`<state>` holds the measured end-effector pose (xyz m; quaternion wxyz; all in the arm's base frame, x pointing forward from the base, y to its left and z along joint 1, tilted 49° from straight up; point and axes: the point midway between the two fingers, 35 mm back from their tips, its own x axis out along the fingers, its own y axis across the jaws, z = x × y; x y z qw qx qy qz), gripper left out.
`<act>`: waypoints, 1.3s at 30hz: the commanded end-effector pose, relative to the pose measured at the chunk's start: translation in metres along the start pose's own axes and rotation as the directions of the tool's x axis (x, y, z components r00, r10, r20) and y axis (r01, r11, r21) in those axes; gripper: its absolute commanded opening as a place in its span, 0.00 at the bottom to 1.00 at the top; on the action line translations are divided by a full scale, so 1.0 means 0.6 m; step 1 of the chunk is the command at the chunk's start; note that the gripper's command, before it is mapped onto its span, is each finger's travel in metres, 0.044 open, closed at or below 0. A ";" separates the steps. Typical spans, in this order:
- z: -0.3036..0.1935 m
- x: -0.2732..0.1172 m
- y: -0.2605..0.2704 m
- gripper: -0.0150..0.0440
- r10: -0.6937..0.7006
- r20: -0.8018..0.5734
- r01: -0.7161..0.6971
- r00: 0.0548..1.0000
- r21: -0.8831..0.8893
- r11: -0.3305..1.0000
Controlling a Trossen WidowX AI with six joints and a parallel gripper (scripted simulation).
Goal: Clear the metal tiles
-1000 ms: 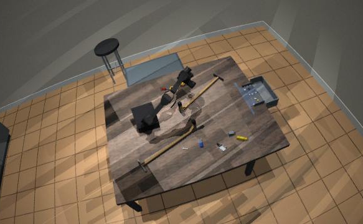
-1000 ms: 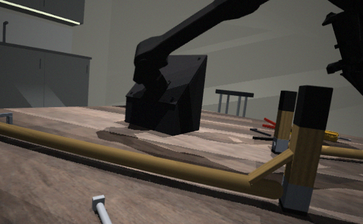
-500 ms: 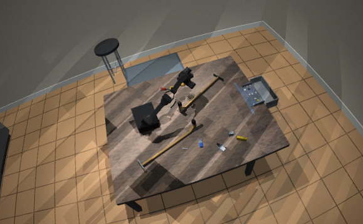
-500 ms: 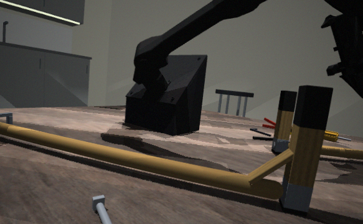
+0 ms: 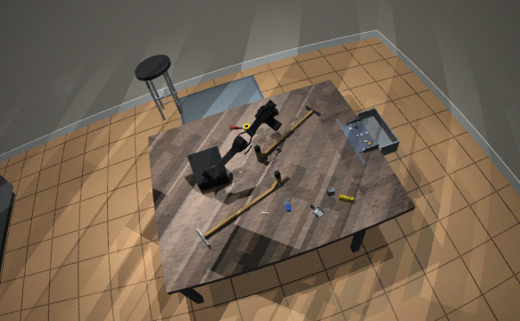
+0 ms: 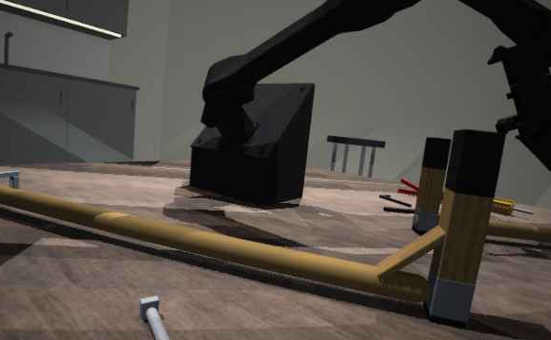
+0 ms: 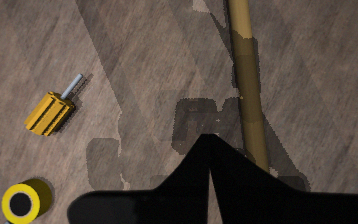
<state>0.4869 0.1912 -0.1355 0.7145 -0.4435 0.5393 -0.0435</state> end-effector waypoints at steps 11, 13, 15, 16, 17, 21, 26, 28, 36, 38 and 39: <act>-0.027 0.059 0.001 0.25 -0.001 -0.007 0.001 1.000 -0.008 1.000; -0.031 0.066 0.001 0.25 -0.002 -0.007 0.001 1.000 -0.008 1.000; -0.035 0.074 0.000 0.25 -0.002 -0.007 0.002 1.000 -0.008 1.000; -0.037 0.077 0.000 0.25 -0.002 -0.007 0.002 1.000 -0.008 1.000; -0.039 0.081 0.000 0.25 -0.002 -0.007 0.002 1.000 -0.008 1.000; -0.048 0.095 0.000 0.25 -0.003 -0.008 0.003 1.000 -0.009 1.000; -0.059 0.112 -0.001 0.25 -0.004 -0.008 0.004 1.000 -0.009 1.000; -0.063 0.119 -0.001 0.25 -0.005 -0.008 0.005 1.000 -0.009 1.000; -0.083 0.145 -0.002 0.25 -0.007 -0.009 0.007 1.000 -0.010 1.000; -0.088 0.152 -0.002 0.25 -0.008 -0.009 0.008 1.000 -0.010 1.000; -0.090 0.154 -0.002 0.25 -0.008 -0.009 0.008 1.000 -0.010 1.000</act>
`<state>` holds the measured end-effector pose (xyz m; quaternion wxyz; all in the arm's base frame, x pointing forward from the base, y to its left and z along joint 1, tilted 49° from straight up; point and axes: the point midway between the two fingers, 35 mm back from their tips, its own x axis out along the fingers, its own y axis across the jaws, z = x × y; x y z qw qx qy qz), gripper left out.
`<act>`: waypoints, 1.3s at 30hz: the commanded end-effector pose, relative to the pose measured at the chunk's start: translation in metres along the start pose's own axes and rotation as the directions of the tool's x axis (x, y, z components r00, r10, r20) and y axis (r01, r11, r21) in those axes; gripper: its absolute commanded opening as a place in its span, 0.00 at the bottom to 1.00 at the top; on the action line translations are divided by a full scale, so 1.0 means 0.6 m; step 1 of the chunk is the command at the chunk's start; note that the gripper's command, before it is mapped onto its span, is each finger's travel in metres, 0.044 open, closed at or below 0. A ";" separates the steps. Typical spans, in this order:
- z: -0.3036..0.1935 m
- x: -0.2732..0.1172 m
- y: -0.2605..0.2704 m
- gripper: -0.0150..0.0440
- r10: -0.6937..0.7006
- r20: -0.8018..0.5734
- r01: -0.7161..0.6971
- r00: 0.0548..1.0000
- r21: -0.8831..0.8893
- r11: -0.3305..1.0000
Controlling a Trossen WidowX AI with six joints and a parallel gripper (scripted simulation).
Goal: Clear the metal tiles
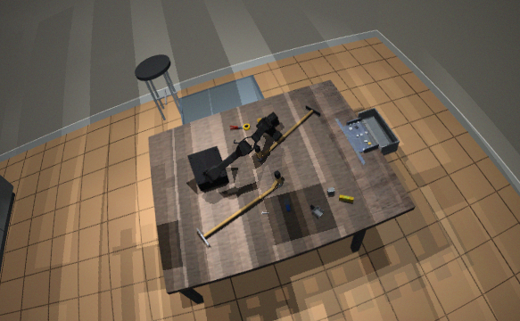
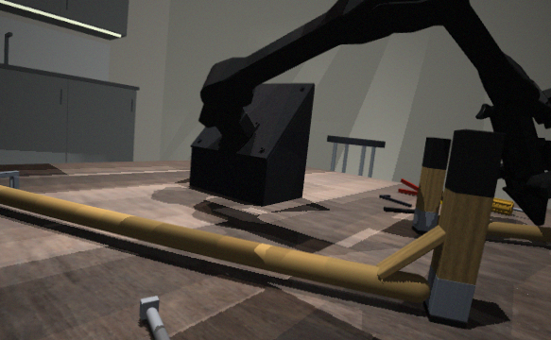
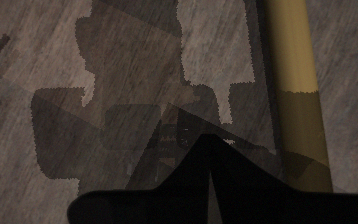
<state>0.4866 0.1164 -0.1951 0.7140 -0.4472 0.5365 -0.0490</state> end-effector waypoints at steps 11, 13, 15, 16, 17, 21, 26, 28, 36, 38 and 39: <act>-0.013 0.017 -0.005 0.25 0.006 -0.008 -0.007 1.000 -0.010 1.000; -0.013 0.017 -0.008 0.25 0.007 -0.008 -0.007 1.000 -0.010 1.000; -0.012 0.017 -0.011 0.25 0.007 -0.008 -0.007 1.000 -0.010 1.000; -0.012 0.017 -0.012 0.25 0.007 -0.008 -0.007 1.000 -0.010 1.000; -0.012 0.017 -0.014 0.25 0.007 -0.008 -0.007 1.000 -0.010 1.000; -0.010 0.018 -0.020 0.25 0.007 -0.008 -0.007 1.000 -0.010 1.000; -0.009 0.018 -0.028 0.25 0.007 -0.008 -0.007 1.000 -0.010 1.000; -0.008 0.019 -0.031 0.25 0.008 -0.008 -0.008 1.000 -0.010 1.000; -0.006 0.019 -0.044 0.25 0.008 -0.009 -0.008 1.000 -0.010 1.000; -0.006 0.020 -0.047 0.25 0.008 -0.009 -0.008 1.000 -0.010 1.000; -0.005 0.020 -0.048 0.25 0.008 -0.009 -0.008 1.000 -0.010 1.000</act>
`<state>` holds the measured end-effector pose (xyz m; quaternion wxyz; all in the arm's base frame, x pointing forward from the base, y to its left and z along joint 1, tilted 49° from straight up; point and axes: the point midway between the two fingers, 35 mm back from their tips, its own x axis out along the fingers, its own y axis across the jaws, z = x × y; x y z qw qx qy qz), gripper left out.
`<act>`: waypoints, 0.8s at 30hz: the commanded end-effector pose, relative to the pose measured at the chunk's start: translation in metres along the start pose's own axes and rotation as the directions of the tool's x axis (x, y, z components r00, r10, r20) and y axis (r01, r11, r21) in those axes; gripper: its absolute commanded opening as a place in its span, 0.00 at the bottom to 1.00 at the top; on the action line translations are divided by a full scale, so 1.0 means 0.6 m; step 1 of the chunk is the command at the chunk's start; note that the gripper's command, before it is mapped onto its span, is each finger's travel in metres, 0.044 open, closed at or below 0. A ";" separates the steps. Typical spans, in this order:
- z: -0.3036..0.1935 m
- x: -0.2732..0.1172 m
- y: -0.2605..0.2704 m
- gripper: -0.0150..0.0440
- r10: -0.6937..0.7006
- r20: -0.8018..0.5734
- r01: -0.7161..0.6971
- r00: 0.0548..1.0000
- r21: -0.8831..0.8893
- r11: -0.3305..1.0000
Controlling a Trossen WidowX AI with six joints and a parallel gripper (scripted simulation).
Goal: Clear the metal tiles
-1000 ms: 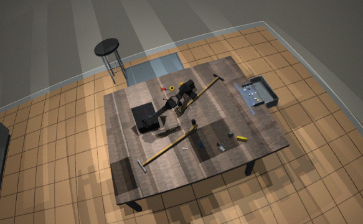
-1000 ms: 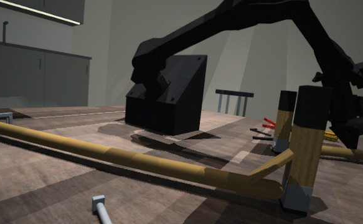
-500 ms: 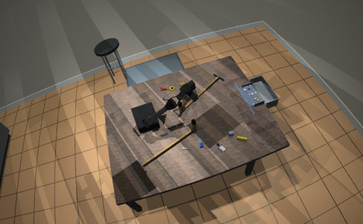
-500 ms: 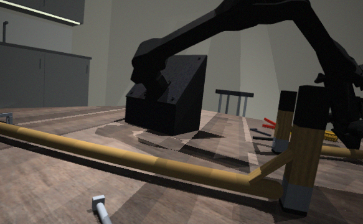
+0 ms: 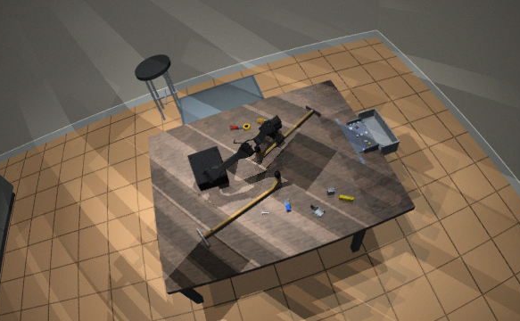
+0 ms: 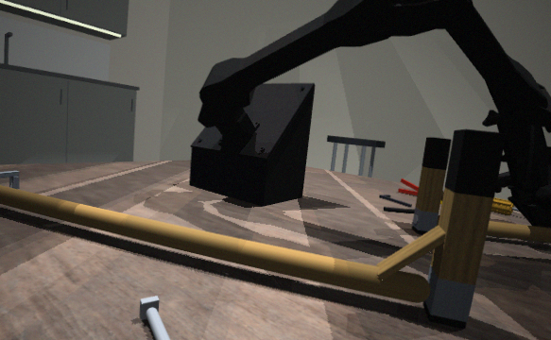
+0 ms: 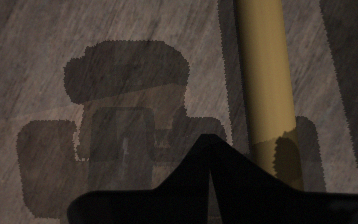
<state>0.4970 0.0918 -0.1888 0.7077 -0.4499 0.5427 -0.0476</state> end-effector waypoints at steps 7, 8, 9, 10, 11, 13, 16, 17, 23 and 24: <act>0.006 -0.002 -0.020 0.25 0.004 0.005 -0.004 1.000 0.001 1.000; 0.006 -0.002 -0.022 0.25 0.004 0.005 -0.004 1.000 0.001 1.000; 0.006 -0.002 -0.024 0.25 0.004 0.005 -0.004 1.000 0.001 1.000; 0.006 -0.002 -0.025 0.25 0.004 0.005 -0.004 1.000 0.001 1.000; 0.006 -0.002 -0.027 0.25 0.004 0.005 -0.004 1.000 0.001 1.000; 0.007 -0.001 -0.030 0.25 0.004 0.005 -0.004 1.000 0.001 1.000; 0.007 -0.001 -0.035 0.25 0.004 0.005 -0.004 1.000 0.001 1.000; 0.008 -0.001 -0.036 0.25 0.004 0.005 -0.004 1.000 0.001 1.000; 0.009 -0.001 -0.046 0.25 0.004 0.005 -0.004 1.000 0.001 1.000; 0.009 -0.001 -0.048 0.25 0.004 0.005 -0.004 1.000 0.001 1.000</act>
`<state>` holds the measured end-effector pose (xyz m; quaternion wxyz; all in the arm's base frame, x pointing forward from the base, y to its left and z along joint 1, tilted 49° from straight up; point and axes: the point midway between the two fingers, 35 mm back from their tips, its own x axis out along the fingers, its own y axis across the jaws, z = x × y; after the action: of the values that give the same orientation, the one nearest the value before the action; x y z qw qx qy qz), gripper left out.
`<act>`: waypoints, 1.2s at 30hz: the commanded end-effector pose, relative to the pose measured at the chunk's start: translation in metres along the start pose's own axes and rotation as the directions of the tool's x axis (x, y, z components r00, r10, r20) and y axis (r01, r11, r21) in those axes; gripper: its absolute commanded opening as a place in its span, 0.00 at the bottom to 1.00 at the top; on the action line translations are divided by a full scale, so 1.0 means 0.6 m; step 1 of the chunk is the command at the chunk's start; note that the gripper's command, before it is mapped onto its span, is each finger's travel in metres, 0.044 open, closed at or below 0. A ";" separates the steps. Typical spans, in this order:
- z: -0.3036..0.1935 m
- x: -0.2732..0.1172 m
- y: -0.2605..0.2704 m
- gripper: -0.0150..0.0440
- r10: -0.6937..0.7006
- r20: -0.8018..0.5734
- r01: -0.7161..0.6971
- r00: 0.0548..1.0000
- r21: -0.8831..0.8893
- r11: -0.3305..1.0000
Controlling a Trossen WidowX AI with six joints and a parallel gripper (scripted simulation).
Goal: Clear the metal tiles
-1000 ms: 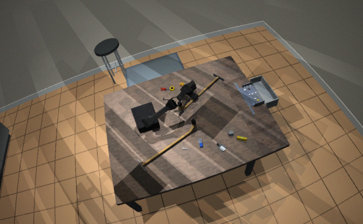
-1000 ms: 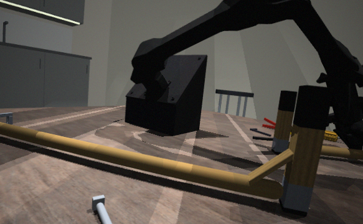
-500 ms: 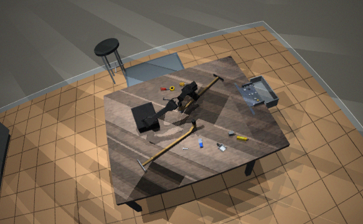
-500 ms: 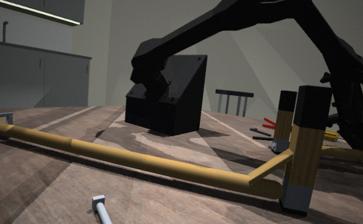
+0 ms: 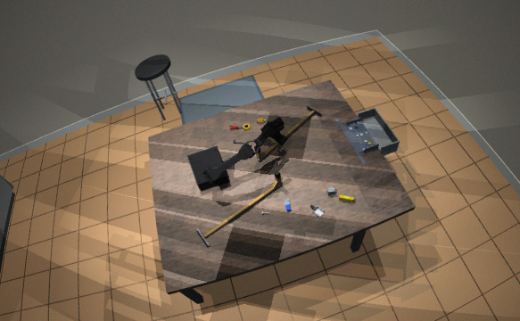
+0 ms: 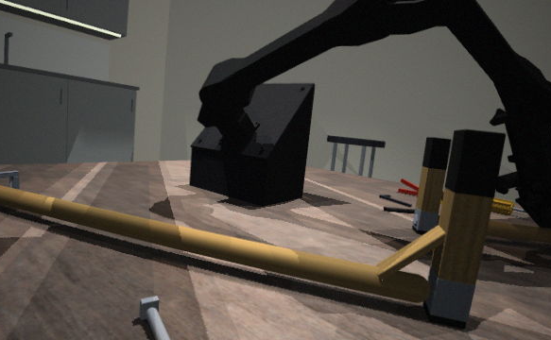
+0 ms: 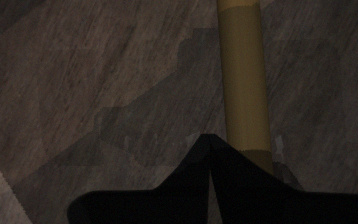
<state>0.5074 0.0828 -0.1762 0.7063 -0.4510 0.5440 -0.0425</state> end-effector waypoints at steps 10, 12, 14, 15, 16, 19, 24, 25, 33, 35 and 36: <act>0.004 0.000 -0.033 0.25 -0.003 0.003 0.003 1.000 0.009 1.000; 0.005 0.000 -0.036 0.25 -0.003 0.003 0.003 1.000 0.009 1.000; 0.005 0.000 -0.040 0.25 -0.004 0.003 0.004 1.000 0.009 1.000; 0.005 0.000 -0.041 0.25 -0.004 0.003 0.004 1.000 0.009 1.000; 0.005 0.000 -0.043 0.25 -0.004 0.003 0.004 1.000 0.009 1.000; 0.005 0.000 -0.048 0.25 -0.004 0.003 0.004 1.000 0.009 1.000; 0.006 0.001 -0.056 0.25 -0.004 0.003 0.004 1.000 0.009 1.000; 0.006 0.001 -0.058 0.25 -0.004 0.003 0.004 1.000 0.009 1.000; 0.006 0.001 -0.071 0.25 -0.005 0.003 0.005 1.000 0.009 1.000; 0.006 0.001 -0.074 0.25 -0.005 0.003 0.005 1.000 0.009 1.000; 0.006 0.001 -0.076 0.25 -0.005 0.003 0.005 1.000 0.009 1.000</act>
<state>0.5245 0.0653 -0.1533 0.7064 -0.4523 0.5429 -0.0408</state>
